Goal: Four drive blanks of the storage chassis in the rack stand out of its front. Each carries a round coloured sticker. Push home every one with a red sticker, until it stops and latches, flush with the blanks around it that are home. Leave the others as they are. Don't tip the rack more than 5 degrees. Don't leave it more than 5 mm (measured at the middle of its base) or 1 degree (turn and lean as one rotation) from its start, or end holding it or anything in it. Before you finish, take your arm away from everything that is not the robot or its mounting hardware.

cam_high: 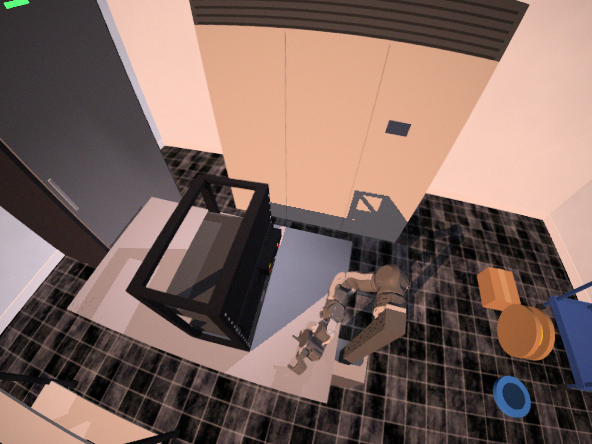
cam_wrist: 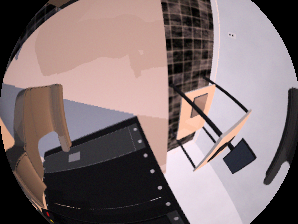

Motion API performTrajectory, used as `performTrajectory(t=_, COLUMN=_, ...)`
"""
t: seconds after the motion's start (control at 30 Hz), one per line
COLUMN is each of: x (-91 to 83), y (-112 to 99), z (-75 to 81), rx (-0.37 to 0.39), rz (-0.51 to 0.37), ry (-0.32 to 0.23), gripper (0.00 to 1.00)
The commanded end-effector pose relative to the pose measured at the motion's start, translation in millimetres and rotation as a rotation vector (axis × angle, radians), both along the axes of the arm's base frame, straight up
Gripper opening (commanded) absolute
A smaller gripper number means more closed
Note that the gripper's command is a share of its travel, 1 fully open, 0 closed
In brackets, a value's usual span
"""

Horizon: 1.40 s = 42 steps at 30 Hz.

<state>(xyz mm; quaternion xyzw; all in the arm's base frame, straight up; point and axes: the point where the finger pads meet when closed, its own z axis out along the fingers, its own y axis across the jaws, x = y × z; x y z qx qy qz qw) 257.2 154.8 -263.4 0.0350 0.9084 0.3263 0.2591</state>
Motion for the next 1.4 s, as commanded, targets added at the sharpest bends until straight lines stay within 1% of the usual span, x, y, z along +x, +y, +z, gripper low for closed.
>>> performTrajectory(t=0.0, x=0.0, y=3, z=6.1, rx=0.045, rz=-0.004, ry=0.015, gripper=1.00)
performTrajectory(t=0.13, x=2.2, y=4, z=18.5, rx=0.143, rz=-0.031, ry=0.057, gripper=1.00)
performTrajectory(t=0.27, x=7.5, y=1, z=32.4, rx=0.253, rz=-0.073, ry=0.101, gripper=1.00)
performTrajectory(t=0.33, x=7.5, y=1, z=32.4, rx=0.253, rz=-0.073, ry=0.101, gripper=1.00)
performTrajectory(t=0.47, x=16.1, y=-9, z=46.9, rx=0.376, rz=-0.128, ry=0.140, gripper=1.00)
performTrajectory(t=0.6, x=27.7, y=-26, z=61.2, rx=0.508, rz=-0.198, ry=0.165, gripper=1.00)
performTrajectory(t=0.7, x=37.2, y=-45, z=70.2, rx=0.605, rz=-0.259, ry=0.172, gripper=1.00)
performTrajectory(t=0.83, x=49.1, y=-78, z=79.2, rx=0.724, rz=-0.352, ry=0.164, gripper=1.00)
performTrajectory(t=0.9, x=49.1, y=-78, z=79.2, rx=0.724, rz=-0.352, ry=0.164, gripper=1.00)
performTrajectory(t=0.97, x=53.8, y=-97, z=82.3, rx=0.777, rz=-0.402, ry=0.151, gripper=1.00)
performTrajectory(t=1.17, x=60.1, y=-162, z=87.3, rx=0.900, rz=-0.554, ry=0.085, gripper=1.00)
performTrajectory(t=1.37, x=52.8, y=-228, z=90.2, rx=0.962, rz=-0.693, ry=-0.014, gripper=1.00)
